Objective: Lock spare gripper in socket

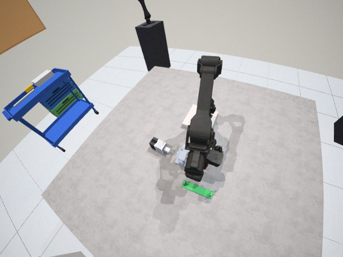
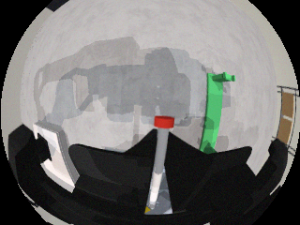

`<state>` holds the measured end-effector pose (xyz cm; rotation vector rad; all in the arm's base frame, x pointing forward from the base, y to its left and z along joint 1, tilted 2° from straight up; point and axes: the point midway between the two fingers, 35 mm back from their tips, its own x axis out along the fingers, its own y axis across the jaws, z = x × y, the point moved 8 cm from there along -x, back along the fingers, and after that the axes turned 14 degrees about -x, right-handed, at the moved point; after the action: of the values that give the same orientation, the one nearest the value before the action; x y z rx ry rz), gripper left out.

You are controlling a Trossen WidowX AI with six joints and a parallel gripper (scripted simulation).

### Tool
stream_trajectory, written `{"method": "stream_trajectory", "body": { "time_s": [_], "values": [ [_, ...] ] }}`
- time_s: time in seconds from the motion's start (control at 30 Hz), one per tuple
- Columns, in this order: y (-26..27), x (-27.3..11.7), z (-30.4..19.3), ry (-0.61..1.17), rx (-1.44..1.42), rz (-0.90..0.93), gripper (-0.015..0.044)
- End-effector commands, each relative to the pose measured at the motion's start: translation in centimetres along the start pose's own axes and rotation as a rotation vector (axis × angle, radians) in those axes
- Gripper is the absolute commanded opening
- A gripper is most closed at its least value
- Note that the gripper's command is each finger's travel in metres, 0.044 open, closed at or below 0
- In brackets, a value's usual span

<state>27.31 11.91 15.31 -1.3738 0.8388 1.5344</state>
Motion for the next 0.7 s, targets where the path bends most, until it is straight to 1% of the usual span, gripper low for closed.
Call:
{"method": "stream_trajectory", "body": {
  "time_s": [0.0,0.67],
  "values": [
    [0.0,-0.1,0.1,-0.044,-0.009,-0.008,0.0],
    [-0.2,-0.5,1.2,-0.059,-0.012,-0.015,0.0]
  ]
}}
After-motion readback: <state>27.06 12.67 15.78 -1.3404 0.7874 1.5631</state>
